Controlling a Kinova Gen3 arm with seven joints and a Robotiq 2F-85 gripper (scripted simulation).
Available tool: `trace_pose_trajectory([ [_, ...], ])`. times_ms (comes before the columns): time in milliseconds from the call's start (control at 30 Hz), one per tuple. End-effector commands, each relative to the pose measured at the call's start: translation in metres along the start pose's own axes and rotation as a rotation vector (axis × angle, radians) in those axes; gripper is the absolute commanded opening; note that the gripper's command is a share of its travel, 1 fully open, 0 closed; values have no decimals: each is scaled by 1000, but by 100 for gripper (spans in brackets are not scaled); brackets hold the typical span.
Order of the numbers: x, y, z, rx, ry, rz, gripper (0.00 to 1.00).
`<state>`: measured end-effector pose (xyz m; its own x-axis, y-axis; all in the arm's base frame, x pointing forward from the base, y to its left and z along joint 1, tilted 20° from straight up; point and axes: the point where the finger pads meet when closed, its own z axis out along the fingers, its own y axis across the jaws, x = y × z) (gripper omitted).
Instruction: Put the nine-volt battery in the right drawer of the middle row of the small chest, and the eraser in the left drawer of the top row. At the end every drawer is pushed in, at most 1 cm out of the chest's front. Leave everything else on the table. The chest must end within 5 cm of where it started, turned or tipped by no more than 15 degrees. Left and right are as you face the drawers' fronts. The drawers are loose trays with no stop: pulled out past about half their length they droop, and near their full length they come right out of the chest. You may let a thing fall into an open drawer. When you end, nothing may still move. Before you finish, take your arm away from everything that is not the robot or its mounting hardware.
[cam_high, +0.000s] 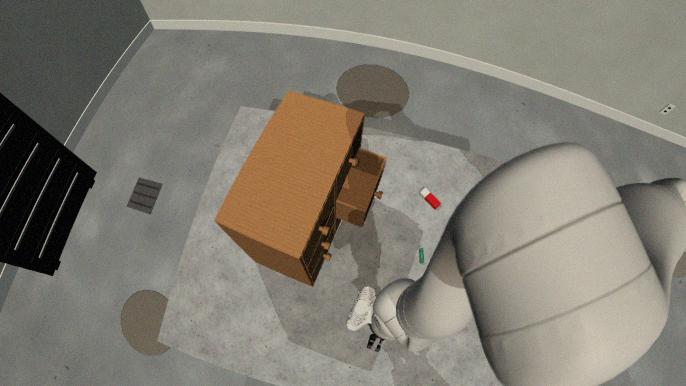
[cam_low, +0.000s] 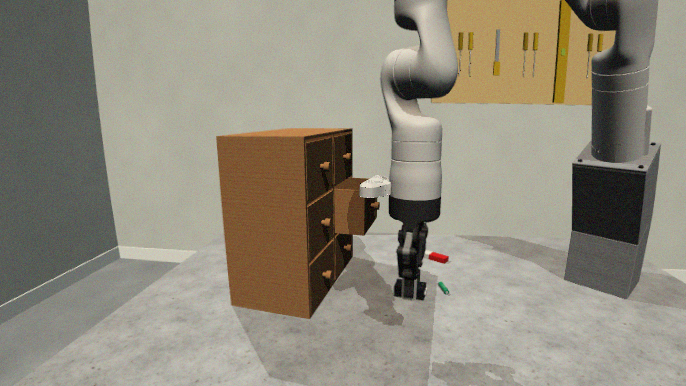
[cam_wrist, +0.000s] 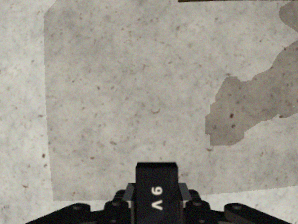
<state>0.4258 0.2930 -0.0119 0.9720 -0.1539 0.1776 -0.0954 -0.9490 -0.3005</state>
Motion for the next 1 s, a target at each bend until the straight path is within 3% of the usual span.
trace_pose_trajectory([
  [0, 2, -3, -2, 0, 5, -31, 23],
  [533, 4, -3, -5, -3, 5, -55, 23],
  [800, 4, -3, -18, -3, 5, -55, 23],
  [967, 4, -3, -36, -3, 5, -55, 23],
])
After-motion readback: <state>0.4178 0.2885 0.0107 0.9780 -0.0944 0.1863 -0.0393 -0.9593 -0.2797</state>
